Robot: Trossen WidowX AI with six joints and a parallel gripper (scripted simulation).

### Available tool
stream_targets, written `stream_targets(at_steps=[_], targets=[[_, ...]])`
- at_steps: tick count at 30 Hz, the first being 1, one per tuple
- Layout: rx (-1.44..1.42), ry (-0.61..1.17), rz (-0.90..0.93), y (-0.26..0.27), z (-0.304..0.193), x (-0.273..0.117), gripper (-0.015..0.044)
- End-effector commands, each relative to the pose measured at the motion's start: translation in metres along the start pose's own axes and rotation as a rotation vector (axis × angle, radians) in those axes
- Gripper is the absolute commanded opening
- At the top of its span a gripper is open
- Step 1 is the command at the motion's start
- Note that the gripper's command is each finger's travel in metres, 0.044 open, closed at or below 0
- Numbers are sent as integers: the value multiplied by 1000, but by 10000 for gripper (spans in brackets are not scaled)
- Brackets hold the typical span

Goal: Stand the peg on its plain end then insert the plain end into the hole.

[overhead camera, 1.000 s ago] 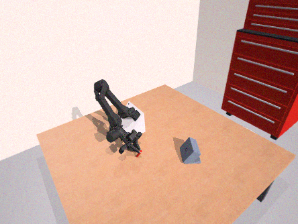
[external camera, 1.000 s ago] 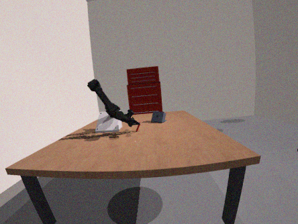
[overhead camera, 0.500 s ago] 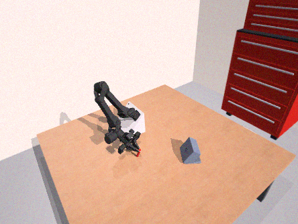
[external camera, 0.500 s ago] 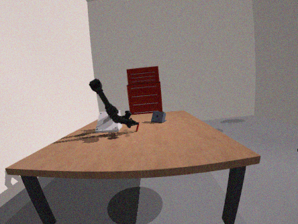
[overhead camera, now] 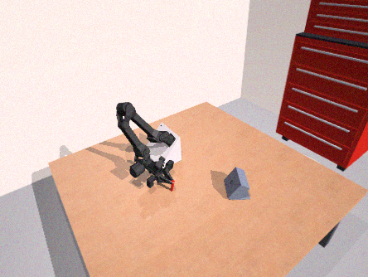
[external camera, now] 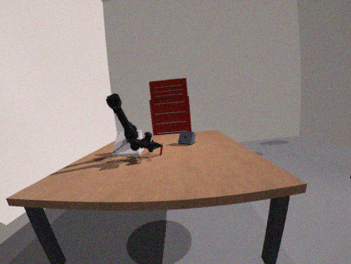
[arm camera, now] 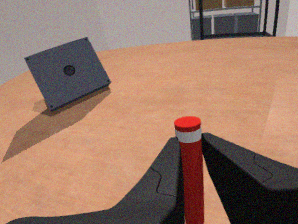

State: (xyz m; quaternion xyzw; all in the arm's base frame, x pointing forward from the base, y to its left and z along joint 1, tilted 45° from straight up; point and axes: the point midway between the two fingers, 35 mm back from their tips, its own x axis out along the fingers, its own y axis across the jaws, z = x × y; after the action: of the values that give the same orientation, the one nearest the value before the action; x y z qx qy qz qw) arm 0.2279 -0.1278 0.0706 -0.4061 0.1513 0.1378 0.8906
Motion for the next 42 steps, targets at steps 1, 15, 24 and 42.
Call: stream_targets(at_steps=[1,15,24,42], targets=[[-5,-40,-2,-1,-1,-3,49],[-5,-63,-2,-1,-3,-6,49],[7,-64,0,0,-7,-5,49],[14,-75,4,1,-9,-7,49]])
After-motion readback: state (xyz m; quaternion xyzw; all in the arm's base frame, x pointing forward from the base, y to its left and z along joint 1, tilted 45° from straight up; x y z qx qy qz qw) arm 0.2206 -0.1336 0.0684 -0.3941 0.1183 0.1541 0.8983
